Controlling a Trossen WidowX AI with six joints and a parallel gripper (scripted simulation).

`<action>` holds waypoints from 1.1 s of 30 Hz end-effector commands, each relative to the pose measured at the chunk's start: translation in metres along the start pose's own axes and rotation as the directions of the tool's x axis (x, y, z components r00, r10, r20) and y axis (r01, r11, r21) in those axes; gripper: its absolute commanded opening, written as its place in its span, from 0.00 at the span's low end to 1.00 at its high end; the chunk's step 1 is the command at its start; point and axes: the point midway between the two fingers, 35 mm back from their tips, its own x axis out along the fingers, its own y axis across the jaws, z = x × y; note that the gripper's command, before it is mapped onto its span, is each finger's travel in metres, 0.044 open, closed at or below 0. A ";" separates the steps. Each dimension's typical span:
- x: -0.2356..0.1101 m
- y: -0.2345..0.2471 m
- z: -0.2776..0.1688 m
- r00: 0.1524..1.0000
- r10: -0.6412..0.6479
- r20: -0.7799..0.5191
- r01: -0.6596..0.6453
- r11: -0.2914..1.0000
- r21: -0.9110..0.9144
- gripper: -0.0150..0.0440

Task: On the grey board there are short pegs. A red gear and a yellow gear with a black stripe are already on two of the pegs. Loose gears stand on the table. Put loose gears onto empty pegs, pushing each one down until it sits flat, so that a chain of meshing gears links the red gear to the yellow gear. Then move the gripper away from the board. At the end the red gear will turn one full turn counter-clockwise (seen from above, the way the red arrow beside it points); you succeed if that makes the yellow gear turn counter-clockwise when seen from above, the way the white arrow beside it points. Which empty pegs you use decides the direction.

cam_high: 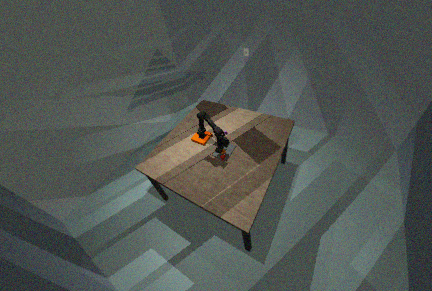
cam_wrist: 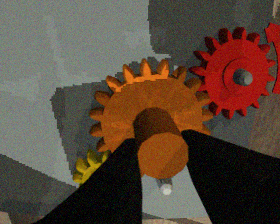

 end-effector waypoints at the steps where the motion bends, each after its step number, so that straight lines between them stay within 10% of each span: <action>1: 0.005 0.000 -0.001 1.000 0.001 -0.003 -0.001 0.998 0.060 0.25; 33: 0.009 0.000 0.000 1.000 0.001 -0.003 -0.002 0.985 -0.170 0.25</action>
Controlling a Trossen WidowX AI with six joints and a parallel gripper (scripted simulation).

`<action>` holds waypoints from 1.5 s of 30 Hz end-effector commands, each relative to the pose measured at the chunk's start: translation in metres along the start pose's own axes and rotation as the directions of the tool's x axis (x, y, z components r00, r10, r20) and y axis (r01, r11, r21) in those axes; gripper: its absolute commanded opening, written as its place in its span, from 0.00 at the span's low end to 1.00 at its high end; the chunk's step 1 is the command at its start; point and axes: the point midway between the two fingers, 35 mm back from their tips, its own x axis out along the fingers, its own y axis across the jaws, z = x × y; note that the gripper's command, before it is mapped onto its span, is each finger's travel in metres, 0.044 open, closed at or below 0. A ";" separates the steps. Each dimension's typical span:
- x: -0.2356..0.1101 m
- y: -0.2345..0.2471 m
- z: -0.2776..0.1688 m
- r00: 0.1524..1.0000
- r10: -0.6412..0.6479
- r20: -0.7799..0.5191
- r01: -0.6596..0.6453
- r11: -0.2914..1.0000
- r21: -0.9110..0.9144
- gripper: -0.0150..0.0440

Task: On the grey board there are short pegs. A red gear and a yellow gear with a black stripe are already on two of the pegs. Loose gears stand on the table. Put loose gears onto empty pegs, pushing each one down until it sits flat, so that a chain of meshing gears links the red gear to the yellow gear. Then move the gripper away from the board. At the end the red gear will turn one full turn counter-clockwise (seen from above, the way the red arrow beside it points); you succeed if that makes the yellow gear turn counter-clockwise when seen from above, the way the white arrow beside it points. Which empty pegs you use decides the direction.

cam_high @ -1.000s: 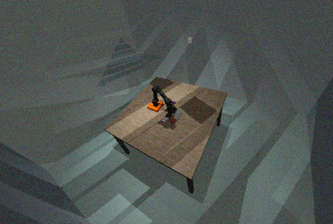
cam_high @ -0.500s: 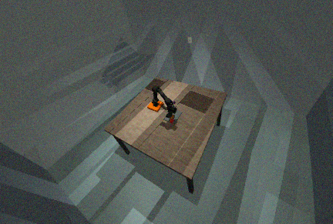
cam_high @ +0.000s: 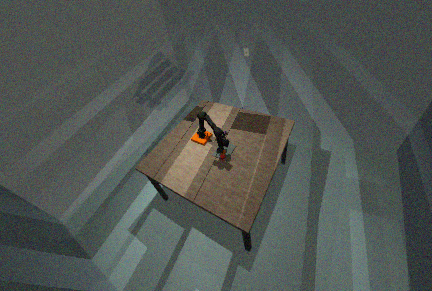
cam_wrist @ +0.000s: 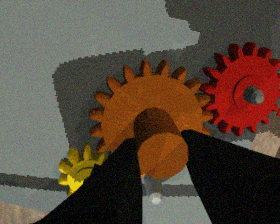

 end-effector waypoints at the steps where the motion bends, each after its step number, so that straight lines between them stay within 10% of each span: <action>1: 0.001 0.000 0.001 1.000 -0.001 0.000 0.001 1.000 0.011 0.25; 9: 0.003 0.001 0.000 1.000 -0.001 0.000 0.001 0.990 0.142 0.25; 15: -0.002 0.000 0.000 1.000 -0.001 0.000 0.001 0.990 0.141 0.49; 28: -0.047 0.000 0.000 1.000 -0.001 0.000 0.001 0.990 0.141 0.49; 39: -0.088 0.003 -0.003 1.000 -0.001 -0.001 0.001 0.991 0.136 0.98; 45: -0.088 0.003 -0.003 1.000 -0.001 -0.001 0.001 0.991 0.136 1.00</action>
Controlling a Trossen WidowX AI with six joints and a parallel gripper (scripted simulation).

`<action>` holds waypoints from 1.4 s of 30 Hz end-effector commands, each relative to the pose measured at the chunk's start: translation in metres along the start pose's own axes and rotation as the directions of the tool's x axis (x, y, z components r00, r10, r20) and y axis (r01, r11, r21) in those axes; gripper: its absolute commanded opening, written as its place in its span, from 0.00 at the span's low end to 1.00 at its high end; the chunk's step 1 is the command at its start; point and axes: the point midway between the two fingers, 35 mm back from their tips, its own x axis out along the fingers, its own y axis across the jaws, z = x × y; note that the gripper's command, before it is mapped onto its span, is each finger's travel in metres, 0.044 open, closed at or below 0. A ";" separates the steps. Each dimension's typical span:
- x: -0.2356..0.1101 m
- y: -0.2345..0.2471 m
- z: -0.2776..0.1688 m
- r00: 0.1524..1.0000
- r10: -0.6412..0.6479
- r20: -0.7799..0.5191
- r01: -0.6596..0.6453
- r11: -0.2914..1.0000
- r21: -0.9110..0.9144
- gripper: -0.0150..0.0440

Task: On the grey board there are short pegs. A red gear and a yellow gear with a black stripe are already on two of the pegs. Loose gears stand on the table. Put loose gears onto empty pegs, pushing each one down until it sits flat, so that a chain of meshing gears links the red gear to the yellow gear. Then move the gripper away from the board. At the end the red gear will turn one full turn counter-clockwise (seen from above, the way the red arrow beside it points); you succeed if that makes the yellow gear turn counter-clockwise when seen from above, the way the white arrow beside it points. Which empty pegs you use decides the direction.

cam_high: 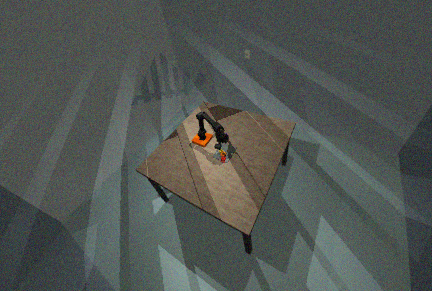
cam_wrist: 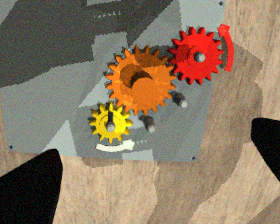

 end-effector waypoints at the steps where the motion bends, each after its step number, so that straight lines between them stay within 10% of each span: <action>1: -0.001 0.000 0.000 1.000 0.001 -0.001 -0.001 1.000 -0.003 1.00; 42: -0.006 0.050 0.021 1.000 0.007 -0.002 -0.007 1.000 -0.003 1.00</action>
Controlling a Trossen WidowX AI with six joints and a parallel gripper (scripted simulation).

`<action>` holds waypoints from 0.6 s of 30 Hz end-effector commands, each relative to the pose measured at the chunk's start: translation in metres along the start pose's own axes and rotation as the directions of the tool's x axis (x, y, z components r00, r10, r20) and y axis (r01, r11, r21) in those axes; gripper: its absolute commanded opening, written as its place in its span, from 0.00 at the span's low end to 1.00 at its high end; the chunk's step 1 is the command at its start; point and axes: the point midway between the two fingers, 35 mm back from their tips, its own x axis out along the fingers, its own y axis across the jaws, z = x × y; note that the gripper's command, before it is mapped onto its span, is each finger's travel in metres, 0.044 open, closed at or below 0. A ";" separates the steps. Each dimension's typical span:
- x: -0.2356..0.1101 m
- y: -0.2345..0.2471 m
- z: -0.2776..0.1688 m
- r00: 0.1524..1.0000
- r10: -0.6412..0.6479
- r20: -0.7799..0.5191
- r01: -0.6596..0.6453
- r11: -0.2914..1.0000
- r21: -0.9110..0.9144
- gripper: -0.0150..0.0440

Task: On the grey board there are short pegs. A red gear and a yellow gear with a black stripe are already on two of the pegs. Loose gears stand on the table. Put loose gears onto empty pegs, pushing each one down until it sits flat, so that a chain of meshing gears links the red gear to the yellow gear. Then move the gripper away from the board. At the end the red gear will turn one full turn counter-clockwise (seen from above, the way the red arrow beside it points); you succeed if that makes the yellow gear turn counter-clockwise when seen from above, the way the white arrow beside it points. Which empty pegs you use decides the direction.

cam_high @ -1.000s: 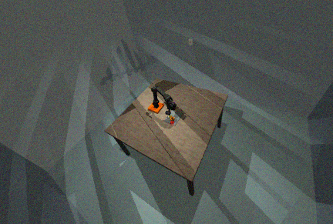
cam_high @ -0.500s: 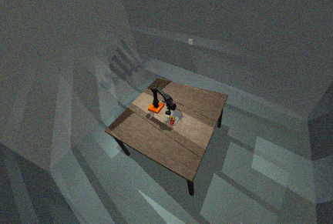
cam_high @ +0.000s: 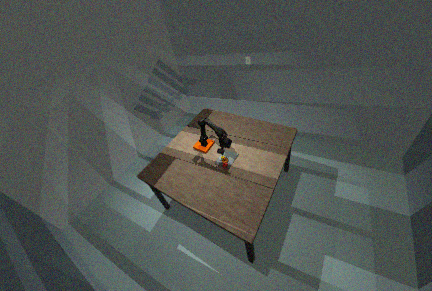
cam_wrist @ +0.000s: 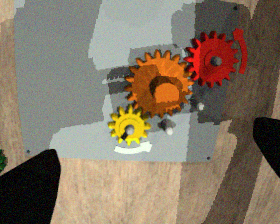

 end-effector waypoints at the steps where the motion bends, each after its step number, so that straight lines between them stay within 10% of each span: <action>1: -0.006 0.049 0.017 1.000 0.008 0.003 -0.008 1.000 -0.020 1.00; 18: -0.040 0.297 -0.028 0.999 0.036 0.003 -0.035 0.999 -0.032 1.00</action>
